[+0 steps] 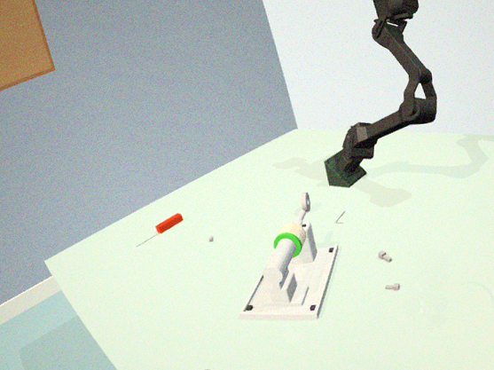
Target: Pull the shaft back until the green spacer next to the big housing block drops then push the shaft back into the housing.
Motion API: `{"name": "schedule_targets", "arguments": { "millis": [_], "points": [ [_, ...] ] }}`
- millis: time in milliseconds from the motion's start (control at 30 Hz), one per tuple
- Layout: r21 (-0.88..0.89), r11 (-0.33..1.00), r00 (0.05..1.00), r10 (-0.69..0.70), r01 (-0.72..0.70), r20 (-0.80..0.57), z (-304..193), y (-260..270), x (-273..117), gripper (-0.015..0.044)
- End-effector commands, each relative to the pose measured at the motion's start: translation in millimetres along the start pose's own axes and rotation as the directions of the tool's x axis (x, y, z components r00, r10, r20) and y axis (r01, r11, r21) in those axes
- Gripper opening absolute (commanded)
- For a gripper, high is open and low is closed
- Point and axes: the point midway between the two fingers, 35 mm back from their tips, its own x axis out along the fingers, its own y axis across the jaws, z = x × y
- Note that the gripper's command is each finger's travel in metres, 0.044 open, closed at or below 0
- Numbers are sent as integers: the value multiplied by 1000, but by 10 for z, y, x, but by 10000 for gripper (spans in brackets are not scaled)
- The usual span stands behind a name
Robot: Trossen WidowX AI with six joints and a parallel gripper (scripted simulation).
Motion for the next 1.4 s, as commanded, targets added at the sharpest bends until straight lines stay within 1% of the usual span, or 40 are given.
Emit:
{"name": "schedule_targets", "arguments": {
  "millis": [0, 167, 333, 433, 567, 767, 933, 1067, 1233, 1367],
  "points": [
    [-10, 995, 985, -100, 99, -144, -467, -456, 28, 440],
    [-62, 985, 922, -171, 159, -347, -1169, -835, -51, 440],
    [-105, 979, 798, -204, 176, -567, -1950, -1103, -304, 440],
    [-123, 979, 698, -203, 164, -687, -2398, -1198, -531, 440],
    [-129, 984, 540, -176, 124, -823, -2959, -1250, -914, 440],
    [-62, 997, 275, -71, 43, -959, -3700, -1073, -1610, 440],
    [34, 999, 35, 35, -31, -999, -4146, -856, -2291, 440],
    [143, 986, -163, 129, -82, -978, -4382, -648, -2900, 440],
    [305, 945, -392, 237, -120, -889, -4497, -393, -3661, 440],
    [459, 880, -562, 320, -121, -762, -4448, -198, -4293, 440]
  ]
}}
